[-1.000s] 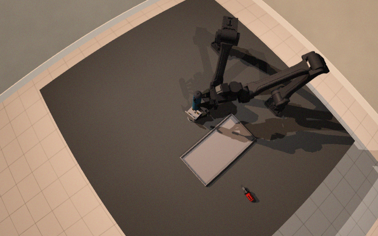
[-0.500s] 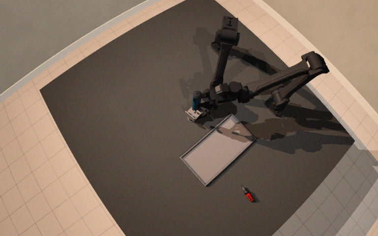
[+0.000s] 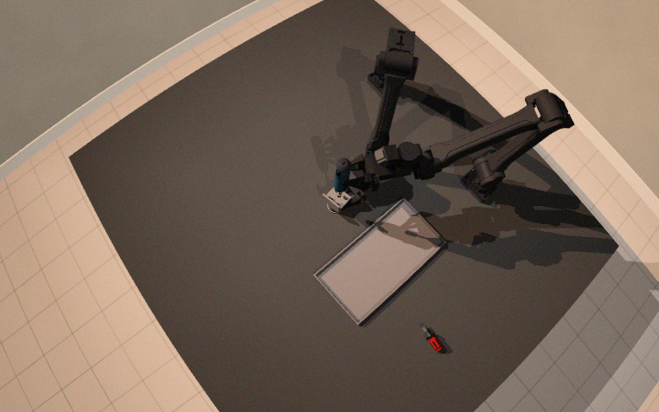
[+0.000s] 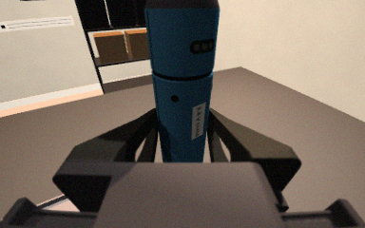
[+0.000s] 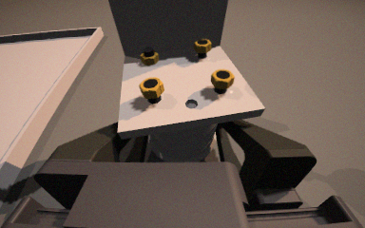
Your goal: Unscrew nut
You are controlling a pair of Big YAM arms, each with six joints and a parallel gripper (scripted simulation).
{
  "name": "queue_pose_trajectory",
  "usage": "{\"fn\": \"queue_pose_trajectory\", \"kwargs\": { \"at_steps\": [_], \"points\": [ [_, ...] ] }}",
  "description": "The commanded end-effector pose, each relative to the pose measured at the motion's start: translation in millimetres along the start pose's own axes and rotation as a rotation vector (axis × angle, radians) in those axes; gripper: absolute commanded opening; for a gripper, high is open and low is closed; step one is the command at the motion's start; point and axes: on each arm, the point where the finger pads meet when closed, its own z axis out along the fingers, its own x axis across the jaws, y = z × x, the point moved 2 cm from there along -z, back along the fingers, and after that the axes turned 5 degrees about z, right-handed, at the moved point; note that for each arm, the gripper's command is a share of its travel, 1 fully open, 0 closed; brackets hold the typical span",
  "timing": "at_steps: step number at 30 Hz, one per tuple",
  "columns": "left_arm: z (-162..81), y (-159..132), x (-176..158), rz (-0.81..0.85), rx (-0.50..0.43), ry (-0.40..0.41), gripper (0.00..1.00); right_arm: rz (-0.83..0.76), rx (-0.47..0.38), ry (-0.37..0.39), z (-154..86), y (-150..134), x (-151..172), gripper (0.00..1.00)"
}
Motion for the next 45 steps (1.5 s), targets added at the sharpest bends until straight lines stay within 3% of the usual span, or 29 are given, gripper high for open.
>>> {"fn": "queue_pose_trajectory", "kwargs": {
  "at_steps": [1,17,22,25,32,45],
  "points": [
    [20.8,70.0,9.5,-0.011,-0.155,0.021,0.42,0.018,-0.018,0.006,3.4,9.0,4.7,0.59],
    [19.0,64.9,9.8,0.011,-0.164,0.024,0.42,0.018,-0.018,0.006,3.4,9.0,4.7,0.59],
    [23.3,47.8,8.8,0.011,-0.143,0.022,0.42,0.018,-0.018,0.006,3.4,9.0,4.7,0.59],
    [16.3,64.9,10.2,0.012,-0.176,0.025,0.42,0.018,-0.018,0.006,3.4,9.0,4.7,0.59],
    [22.4,45.9,9.0,0.016,-0.148,0.023,0.42,0.018,-0.018,0.006,3.4,9.0,4.7,0.59],
    [17.9,50.4,9.8,0.015,-0.167,0.026,0.42,0.018,-0.018,0.006,3.4,9.0,4.7,0.59]
  ]
}}
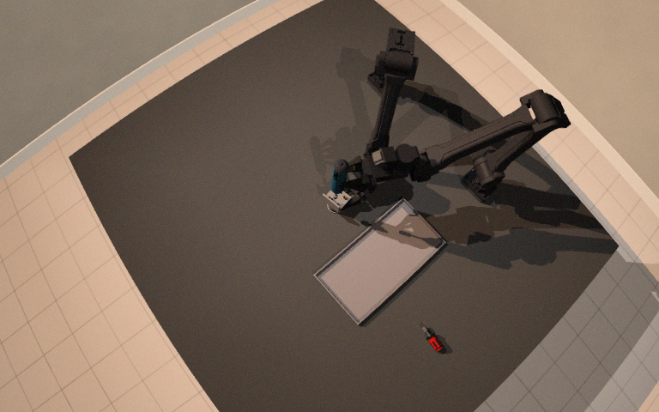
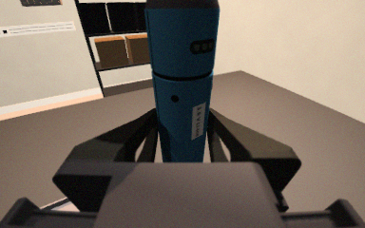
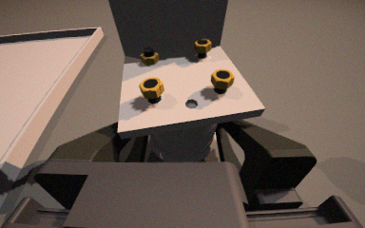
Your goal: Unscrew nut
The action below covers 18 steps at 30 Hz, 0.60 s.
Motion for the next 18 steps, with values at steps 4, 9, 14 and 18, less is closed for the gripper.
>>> {"fn": "queue_pose_trajectory", "kwargs": {
  "at_steps": [4,9,14,18],
  "points": [
    [11.1,53.2,10.5,0.013,-0.133,0.022,0.42,0.018,-0.018,0.006,3.4,9.0,4.7,0.59],
    [1.4,26.9,8.3,0.014,-0.084,0.018,0.42,0.018,-0.018,0.006,3.4,9.0,4.7,0.59],
    [6.5,48.6,10.2,0.014,-0.125,0.022,0.42,0.018,-0.018,0.006,3.4,9.0,4.7,0.59],
    [2.0,37.0,9.2,0.014,-0.103,0.019,0.42,0.018,-0.018,0.006,3.4,9.0,4.7,0.59]
  ]
}}
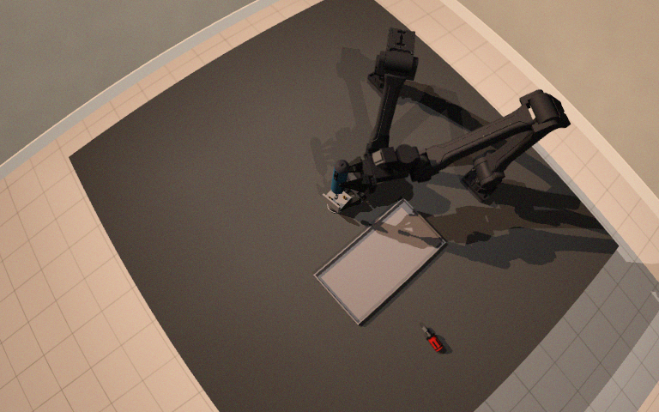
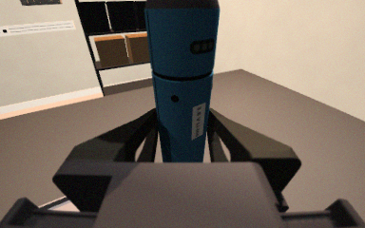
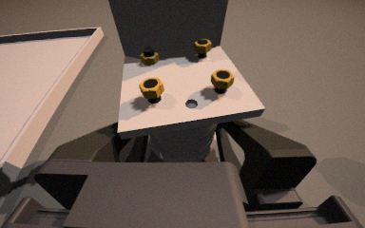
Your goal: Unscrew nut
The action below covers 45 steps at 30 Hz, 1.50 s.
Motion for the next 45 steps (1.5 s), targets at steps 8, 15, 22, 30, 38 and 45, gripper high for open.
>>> {"fn": "queue_pose_trajectory", "kwargs": {
  "at_steps": [8,15,22,30,38,45],
  "points": [
    [-1.7,27.7,8.3,0.013,-0.084,0.017,0.42,0.018,-0.018,0.006,3.4,9.0,4.7,0.59],
    [5.8,47.1,10.2,0.013,-0.121,0.020,0.42,0.018,-0.018,0.006,3.4,9.0,4.7,0.59],
    [-0.2,30.5,8.5,0.013,-0.089,0.017,0.42,0.018,-0.018,0.006,3.4,9.0,4.7,0.59],
    [1.1,31.9,8.7,0.013,-0.092,0.017,0.42,0.018,-0.018,0.006,3.4,9.0,4.7,0.59],
    [-0.5,29.5,8.4,0.013,-0.085,0.016,0.42,0.018,-0.018,0.006,3.4,9.0,4.7,0.59],
    [1.7,29.9,8.4,0.013,-0.087,0.016,0.42,0.018,-0.018,0.006,3.4,9.0,4.7,0.59]
  ]
}}
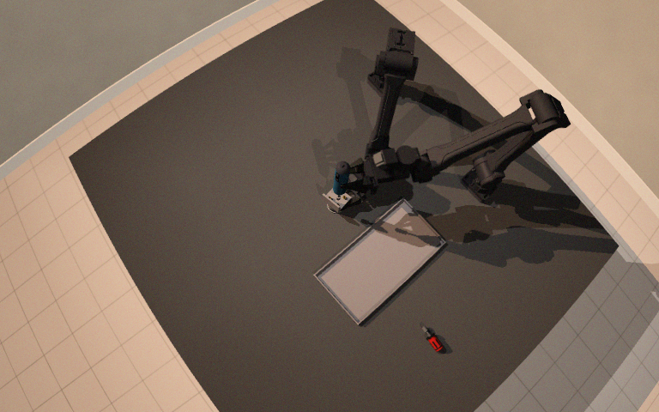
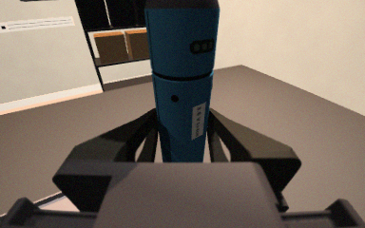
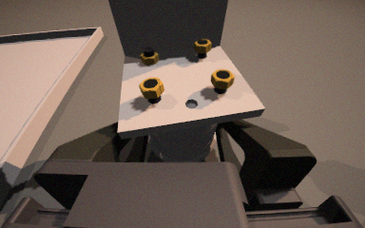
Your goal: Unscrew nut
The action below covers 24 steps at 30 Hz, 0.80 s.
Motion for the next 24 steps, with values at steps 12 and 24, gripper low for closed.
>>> {"fn": "queue_pose_trajectory", "kwargs": {
  "at_steps": [12,24],
  "points": [
    [5.8,32.9,8.5,0.011,-0.110,0.019,0.42,0.018,-0.018,0.006,3.4,9.0,4.7,0.59],
    [5.9,26.7,7.9,0.011,-0.110,0.019,0.42,0.018,-0.018,0.006,3.4,9.0,4.7,0.59]
  ]
}}
